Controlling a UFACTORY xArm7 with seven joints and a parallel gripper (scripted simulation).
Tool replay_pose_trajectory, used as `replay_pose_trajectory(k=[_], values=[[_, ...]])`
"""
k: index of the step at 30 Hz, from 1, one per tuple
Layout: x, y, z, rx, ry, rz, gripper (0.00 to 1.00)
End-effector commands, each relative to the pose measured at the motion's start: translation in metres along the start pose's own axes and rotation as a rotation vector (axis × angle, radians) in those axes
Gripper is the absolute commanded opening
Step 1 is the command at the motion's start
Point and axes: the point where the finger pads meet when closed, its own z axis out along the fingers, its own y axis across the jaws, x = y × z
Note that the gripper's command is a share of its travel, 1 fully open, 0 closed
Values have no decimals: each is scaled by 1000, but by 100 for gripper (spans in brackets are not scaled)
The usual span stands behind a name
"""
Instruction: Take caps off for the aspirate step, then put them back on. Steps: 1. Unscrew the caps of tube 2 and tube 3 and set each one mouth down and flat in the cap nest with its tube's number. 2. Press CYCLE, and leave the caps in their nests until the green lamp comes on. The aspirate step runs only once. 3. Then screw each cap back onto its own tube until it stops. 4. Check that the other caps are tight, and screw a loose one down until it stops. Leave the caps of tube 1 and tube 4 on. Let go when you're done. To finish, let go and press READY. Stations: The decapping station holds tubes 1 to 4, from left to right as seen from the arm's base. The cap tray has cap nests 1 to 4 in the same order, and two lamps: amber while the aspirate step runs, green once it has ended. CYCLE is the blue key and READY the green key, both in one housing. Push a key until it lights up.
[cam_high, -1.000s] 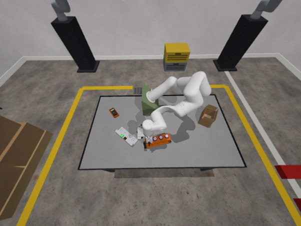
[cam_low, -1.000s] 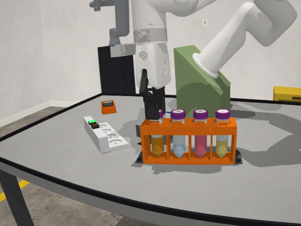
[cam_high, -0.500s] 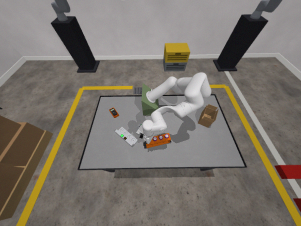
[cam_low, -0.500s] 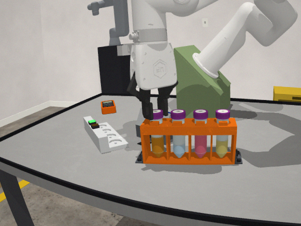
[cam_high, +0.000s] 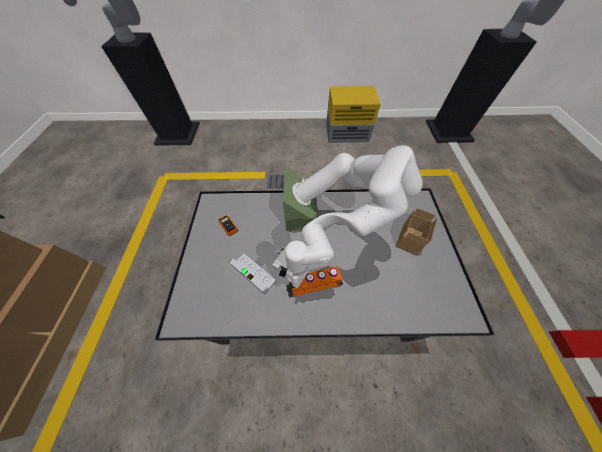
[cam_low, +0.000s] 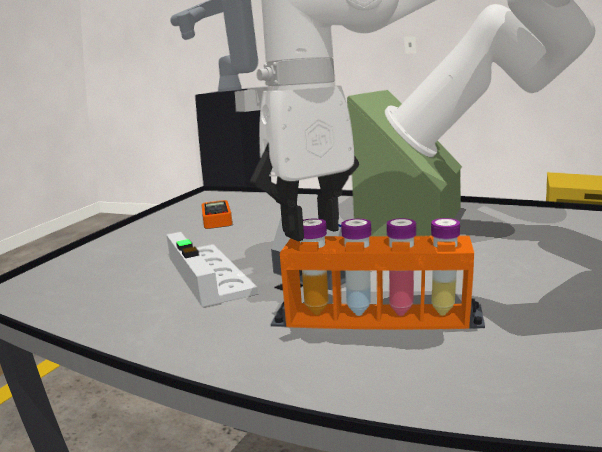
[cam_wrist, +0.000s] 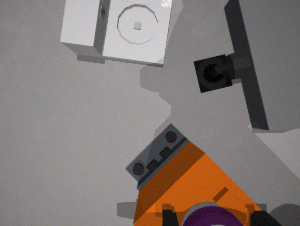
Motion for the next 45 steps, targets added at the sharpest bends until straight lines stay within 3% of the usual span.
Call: replay_pose_trajectory(k=[1, 28, 32, 39, 40, 45], values=[[0, -2, -3, 6, 0, -166, 46], [0, -2, -3, 4, 5, -1409, 46], [0, -2, -3, 5, 4, -1532, 46], [0, -2, -3, 5, 4, -1532, 46], [0, -2, -3, 5, 4, -1532, 0], [0, -2, -3, 5, 4, -1532, 0]])
